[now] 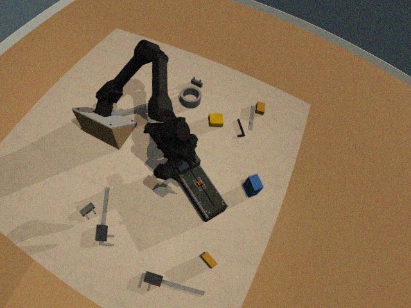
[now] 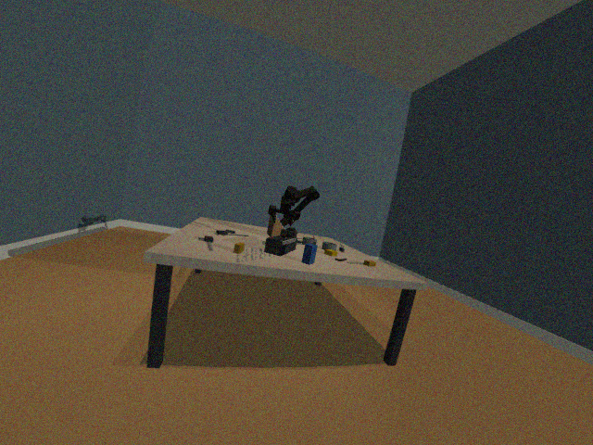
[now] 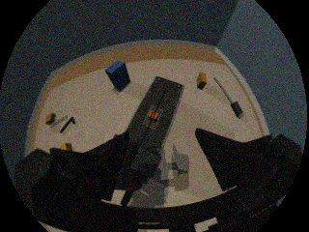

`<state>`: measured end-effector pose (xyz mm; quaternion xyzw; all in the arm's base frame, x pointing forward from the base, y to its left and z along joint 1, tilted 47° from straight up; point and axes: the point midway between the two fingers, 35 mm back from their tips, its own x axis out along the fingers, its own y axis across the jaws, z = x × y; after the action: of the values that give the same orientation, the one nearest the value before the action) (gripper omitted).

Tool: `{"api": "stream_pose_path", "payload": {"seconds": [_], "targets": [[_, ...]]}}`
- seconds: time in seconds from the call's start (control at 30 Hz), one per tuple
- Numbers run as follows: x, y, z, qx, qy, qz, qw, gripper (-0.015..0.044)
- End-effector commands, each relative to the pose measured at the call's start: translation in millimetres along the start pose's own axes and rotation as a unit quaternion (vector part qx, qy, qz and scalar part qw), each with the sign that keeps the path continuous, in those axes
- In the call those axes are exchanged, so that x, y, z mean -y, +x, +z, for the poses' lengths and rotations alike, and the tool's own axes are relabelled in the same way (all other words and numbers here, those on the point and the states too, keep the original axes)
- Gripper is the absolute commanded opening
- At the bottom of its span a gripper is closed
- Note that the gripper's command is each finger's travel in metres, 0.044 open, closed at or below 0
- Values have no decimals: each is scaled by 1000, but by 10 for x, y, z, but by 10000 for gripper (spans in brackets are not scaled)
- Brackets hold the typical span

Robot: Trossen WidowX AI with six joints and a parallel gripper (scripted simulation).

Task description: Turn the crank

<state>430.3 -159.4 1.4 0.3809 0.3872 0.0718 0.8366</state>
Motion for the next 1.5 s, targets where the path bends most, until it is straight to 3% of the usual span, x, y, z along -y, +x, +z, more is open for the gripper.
{"api": "stream_pose_path", "payload": {"seconds": [0.0, 0.53, 1.47], "targets": [[9, 0, -2, 1, 3, -2, 1000, 440], [-4, -424, 323, 0, 4, -5, 1000, 440], [-697, -1106, -513, 38, 175, -138, 974, 440]]}}
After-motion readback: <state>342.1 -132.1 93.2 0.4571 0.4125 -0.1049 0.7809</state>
